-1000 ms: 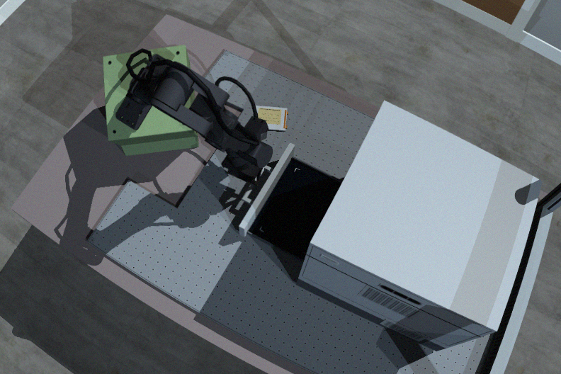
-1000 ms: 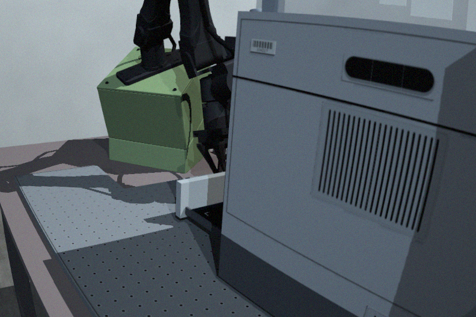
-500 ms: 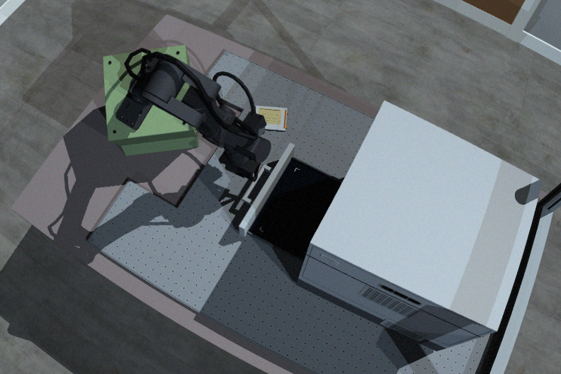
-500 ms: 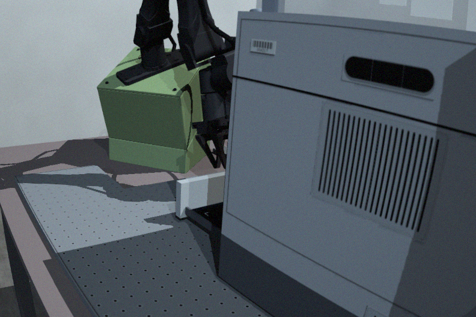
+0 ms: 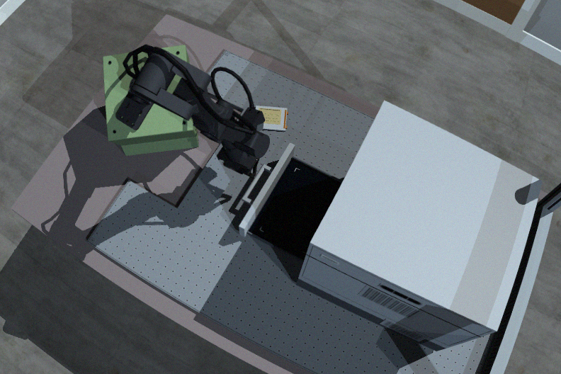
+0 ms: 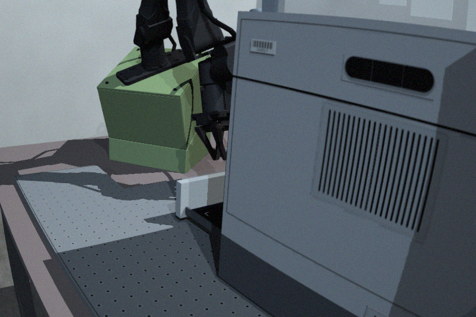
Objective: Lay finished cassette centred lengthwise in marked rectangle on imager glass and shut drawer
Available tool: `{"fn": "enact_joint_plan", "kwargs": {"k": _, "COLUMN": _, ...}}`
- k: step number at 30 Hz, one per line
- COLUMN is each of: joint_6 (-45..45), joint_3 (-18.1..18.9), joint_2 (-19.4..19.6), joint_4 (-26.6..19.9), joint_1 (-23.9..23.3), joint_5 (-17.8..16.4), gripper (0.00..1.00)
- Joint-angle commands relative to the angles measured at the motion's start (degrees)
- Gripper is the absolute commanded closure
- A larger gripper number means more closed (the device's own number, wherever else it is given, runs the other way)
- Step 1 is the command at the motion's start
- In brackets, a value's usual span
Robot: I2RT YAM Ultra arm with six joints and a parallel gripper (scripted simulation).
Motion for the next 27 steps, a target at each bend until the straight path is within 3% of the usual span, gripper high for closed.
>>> {"fn": "enact_joint_plan", "kwargs": {"k": 1, "joint_6": 0.91, "joint_3": -1.55, "joint_2": -2.36, "joint_4": -2.77, "joint_1": 1.03, "joint_5": 0.35, "gripper": 0.65}}
{"fn": "enact_joint_plan", "kwargs": {"k": 17, "joint_6": 2.23, "joint_3": -2.57, "joint_2": -7.72, "joint_4": -7.55, "joint_1": 2.46, "joint_5": 1.01, "gripper": 0.65}}
{"fn": "enact_joint_plan", "kwargs": {"k": 27, "joint_6": 2.29, "joint_3": -2.57, "joint_2": -7.52, "joint_4": -7.86, "joint_1": 2.38, "joint_5": 0.86, "gripper": 0.65}}
